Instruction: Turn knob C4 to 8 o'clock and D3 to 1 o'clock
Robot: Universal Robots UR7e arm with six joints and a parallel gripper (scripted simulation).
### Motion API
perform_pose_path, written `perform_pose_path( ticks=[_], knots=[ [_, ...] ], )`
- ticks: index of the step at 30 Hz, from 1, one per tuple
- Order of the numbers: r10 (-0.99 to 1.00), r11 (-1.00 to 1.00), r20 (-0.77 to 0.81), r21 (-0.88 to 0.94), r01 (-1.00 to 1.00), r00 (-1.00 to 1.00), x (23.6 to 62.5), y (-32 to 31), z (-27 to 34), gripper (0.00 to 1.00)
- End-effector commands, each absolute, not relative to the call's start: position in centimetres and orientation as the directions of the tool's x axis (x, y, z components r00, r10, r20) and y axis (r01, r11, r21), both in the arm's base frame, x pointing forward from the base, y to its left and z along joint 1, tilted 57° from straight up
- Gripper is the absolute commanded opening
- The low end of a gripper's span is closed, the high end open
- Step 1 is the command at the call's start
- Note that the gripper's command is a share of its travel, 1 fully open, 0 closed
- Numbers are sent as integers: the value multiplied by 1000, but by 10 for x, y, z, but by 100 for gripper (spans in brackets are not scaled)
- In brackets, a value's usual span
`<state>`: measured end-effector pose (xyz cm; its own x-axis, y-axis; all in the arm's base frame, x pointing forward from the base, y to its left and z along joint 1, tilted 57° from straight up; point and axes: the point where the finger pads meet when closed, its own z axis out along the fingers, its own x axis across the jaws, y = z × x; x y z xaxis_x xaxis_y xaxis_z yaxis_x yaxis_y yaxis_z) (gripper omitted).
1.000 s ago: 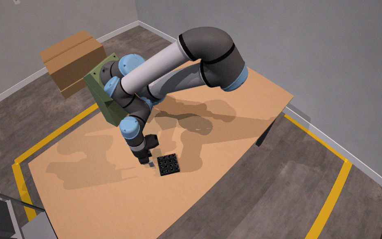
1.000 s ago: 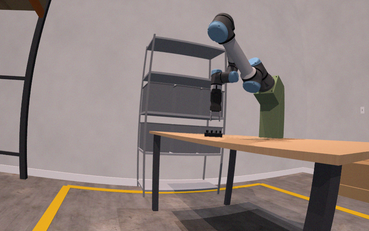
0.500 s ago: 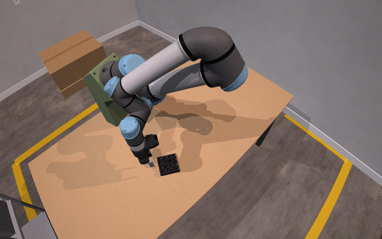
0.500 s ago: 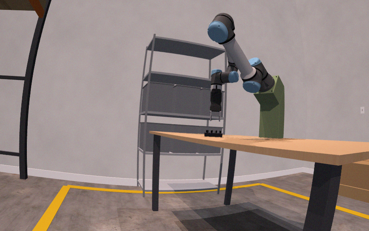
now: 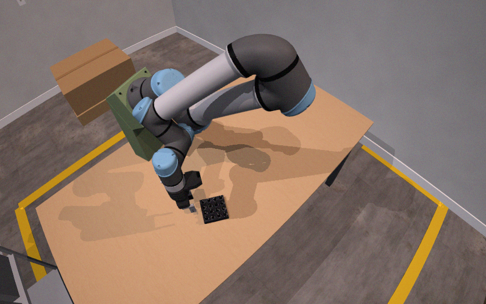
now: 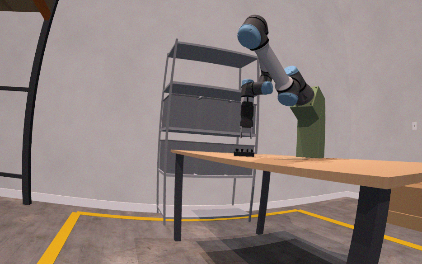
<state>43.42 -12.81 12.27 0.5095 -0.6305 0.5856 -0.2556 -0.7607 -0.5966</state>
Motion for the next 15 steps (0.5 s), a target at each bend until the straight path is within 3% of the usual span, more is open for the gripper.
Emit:
perform_pose_path(
  ticks=[1,15],
  knots=[
    [-626,-765,592,-592,-254,508,435,-130,124,100],
    [-409,-899,717,-421,-118,565,439,-111,128,100]
  ],
)
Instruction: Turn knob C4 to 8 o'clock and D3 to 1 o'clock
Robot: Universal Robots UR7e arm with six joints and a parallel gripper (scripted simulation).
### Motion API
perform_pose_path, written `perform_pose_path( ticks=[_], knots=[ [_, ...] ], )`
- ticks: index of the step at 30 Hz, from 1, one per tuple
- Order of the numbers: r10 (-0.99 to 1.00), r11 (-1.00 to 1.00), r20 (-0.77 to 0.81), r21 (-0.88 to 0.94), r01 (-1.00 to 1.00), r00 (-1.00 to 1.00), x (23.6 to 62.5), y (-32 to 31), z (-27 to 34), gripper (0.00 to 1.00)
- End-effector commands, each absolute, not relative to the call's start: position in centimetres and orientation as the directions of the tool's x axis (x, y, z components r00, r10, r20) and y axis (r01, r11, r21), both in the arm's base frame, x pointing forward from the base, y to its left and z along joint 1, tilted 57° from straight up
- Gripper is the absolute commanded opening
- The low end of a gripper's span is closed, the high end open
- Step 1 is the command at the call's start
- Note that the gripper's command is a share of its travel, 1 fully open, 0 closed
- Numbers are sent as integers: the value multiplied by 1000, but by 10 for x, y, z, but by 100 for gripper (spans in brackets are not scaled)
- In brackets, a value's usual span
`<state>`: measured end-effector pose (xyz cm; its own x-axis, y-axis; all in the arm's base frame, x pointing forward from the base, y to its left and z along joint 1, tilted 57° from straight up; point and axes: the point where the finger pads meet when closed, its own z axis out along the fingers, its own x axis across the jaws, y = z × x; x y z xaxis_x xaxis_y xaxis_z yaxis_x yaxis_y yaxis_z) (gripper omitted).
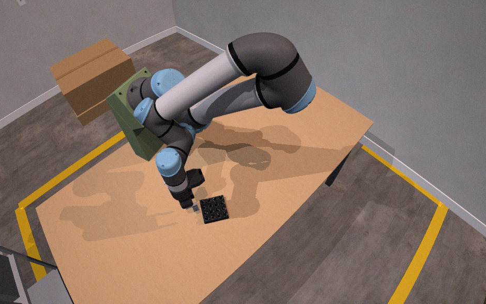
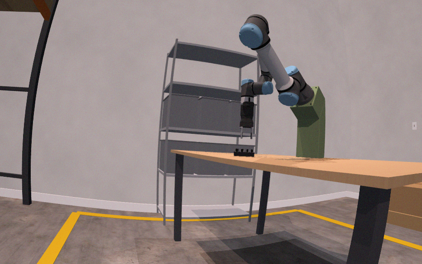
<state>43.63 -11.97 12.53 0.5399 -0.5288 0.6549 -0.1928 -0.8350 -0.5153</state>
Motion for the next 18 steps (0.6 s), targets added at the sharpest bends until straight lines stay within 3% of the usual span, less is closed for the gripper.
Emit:
perform_pose_path(
  ticks=[1,18],
  knots=[
    [-391,-907,724,-406,-107,568,439,-109,129,100],
    [-70,-986,814,-146,86,576,443,-86,134,100]
  ],
)
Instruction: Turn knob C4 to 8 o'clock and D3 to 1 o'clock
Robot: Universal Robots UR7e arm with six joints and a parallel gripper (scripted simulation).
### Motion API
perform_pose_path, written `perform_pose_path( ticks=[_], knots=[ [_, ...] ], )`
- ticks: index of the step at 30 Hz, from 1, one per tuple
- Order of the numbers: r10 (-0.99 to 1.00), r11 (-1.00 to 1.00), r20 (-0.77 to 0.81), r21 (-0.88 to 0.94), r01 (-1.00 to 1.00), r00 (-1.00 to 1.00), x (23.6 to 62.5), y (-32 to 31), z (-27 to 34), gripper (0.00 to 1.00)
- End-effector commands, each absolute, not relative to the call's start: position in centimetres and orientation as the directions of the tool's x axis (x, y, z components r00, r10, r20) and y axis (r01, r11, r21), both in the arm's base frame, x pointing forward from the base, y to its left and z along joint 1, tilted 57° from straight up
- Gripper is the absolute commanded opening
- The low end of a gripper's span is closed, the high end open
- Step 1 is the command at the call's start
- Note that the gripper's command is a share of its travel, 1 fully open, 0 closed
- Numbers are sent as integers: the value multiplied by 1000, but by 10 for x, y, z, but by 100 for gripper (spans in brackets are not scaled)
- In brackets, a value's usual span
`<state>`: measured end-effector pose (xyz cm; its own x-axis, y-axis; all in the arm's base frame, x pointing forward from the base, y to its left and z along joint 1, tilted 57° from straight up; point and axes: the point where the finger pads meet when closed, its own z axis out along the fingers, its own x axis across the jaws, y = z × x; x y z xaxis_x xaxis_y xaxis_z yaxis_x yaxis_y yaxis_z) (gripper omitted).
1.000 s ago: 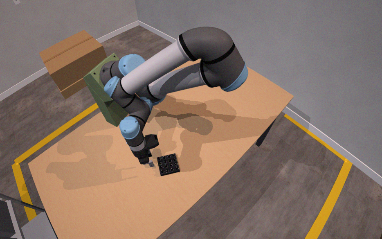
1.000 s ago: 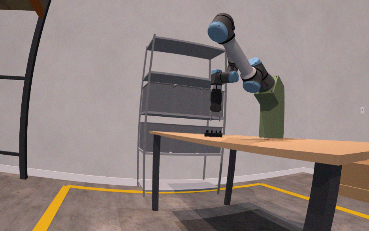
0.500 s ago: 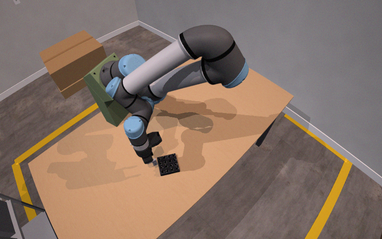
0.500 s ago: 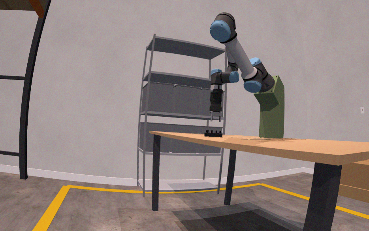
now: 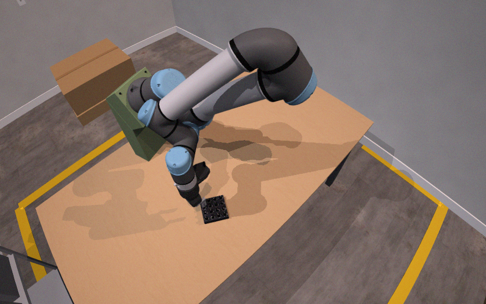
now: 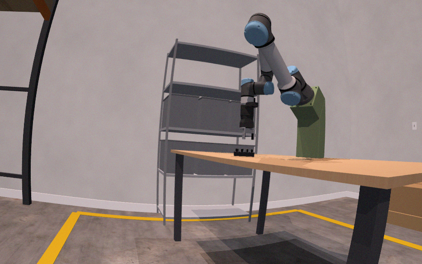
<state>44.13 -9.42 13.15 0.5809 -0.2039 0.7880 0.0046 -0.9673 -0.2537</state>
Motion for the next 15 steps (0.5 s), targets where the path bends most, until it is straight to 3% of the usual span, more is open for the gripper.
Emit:
perform_pose_path(
  ticks=[1,15],
  knots=[
    [-50,-987,817,-129,97,574,443,-84,135,100],
    [219,-964,822,98,248,526,446,-67,140,100]
  ],
)
